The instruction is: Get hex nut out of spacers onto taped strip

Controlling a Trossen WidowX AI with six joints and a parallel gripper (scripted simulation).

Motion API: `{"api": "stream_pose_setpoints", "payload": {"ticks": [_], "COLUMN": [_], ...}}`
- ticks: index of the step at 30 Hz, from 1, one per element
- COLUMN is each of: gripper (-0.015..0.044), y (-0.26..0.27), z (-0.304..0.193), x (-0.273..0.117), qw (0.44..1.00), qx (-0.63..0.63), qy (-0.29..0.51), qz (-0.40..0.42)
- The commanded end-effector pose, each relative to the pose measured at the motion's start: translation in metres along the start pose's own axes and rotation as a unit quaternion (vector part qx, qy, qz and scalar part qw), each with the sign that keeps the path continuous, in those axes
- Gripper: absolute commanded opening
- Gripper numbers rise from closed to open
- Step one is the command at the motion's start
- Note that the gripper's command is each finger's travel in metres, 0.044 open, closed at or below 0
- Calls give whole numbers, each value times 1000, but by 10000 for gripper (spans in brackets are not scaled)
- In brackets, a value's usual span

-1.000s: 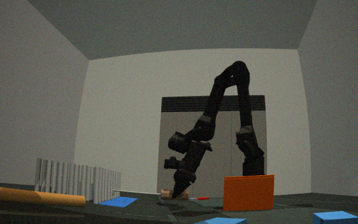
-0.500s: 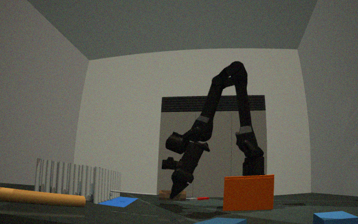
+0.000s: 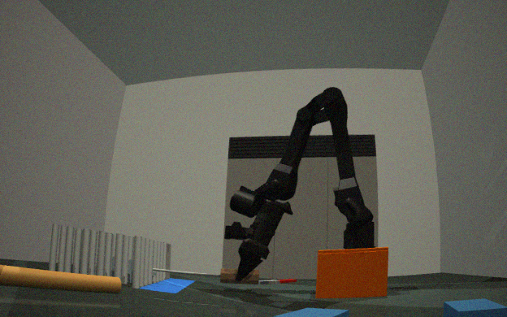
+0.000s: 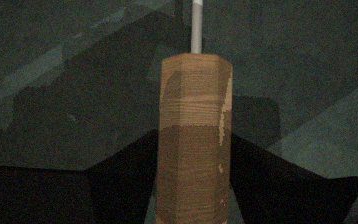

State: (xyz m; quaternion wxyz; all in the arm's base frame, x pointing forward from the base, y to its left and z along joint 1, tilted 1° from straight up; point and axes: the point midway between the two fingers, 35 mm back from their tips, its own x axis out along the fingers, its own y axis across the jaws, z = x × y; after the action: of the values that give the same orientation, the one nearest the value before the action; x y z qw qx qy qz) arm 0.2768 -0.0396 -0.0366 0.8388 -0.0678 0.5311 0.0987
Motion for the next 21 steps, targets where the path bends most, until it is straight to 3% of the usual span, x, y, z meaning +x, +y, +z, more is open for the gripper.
{"api": "stream_pose_setpoints", "payload": {"ticks": [1,21], "gripper": [0,0], "y": [-3,-3], "z": [8,21], "x": [0,6], "qw": [1000,1000], "qx": [1,1], "qy": [-5,-6], "qz": [-4,-4]}}
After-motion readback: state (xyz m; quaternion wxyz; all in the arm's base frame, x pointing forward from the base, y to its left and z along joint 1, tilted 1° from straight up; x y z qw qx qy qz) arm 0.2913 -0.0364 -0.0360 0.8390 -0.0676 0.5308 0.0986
